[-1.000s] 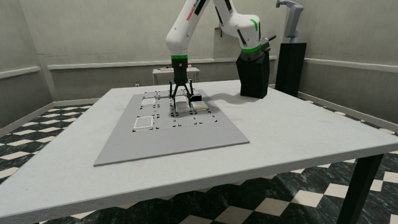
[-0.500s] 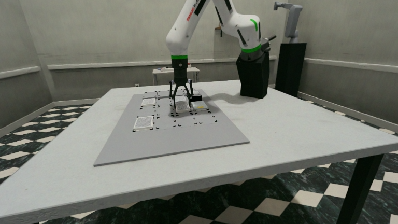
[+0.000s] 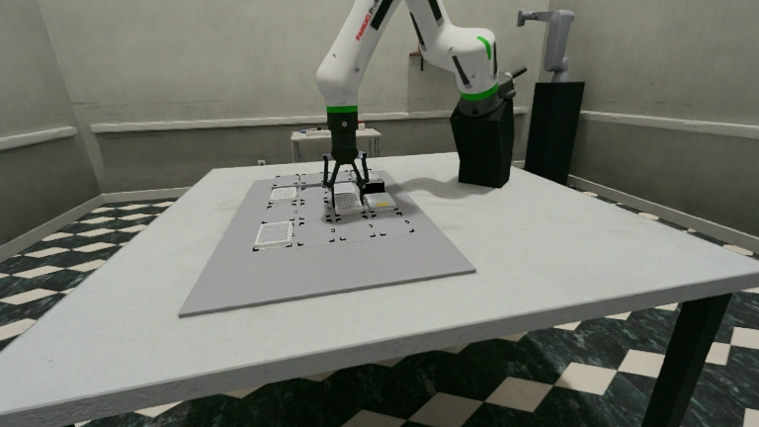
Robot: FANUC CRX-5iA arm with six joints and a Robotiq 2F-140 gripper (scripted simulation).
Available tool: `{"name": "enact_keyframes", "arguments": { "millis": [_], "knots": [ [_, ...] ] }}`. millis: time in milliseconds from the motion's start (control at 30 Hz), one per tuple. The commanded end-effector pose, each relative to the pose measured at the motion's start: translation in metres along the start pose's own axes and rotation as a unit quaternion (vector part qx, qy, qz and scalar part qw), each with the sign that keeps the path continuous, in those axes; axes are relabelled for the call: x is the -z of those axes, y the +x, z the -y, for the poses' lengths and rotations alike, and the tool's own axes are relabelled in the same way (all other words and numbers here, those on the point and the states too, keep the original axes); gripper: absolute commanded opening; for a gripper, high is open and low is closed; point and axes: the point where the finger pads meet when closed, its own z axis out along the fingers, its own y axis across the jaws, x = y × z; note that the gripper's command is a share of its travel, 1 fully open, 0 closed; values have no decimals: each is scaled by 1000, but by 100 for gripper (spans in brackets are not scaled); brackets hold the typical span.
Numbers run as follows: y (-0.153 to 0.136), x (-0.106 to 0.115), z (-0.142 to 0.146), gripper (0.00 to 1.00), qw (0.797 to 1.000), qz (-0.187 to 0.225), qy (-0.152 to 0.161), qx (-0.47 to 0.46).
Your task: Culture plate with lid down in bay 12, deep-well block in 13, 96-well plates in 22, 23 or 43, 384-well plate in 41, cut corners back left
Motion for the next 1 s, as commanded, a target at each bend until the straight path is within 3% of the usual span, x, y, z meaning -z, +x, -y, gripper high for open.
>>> {"name": "enact_keyframes", "arguments": {
  "millis": [0, 933, 967],
  "knots": [
    [0, 0, 1, 10, 1000, 0, 1, 0],
    [0, -1, 1, 10, 1000, 0, 1, 0],
    [0, -1, 1, 61, 1000, 0, 1, 0]
  ]
}}
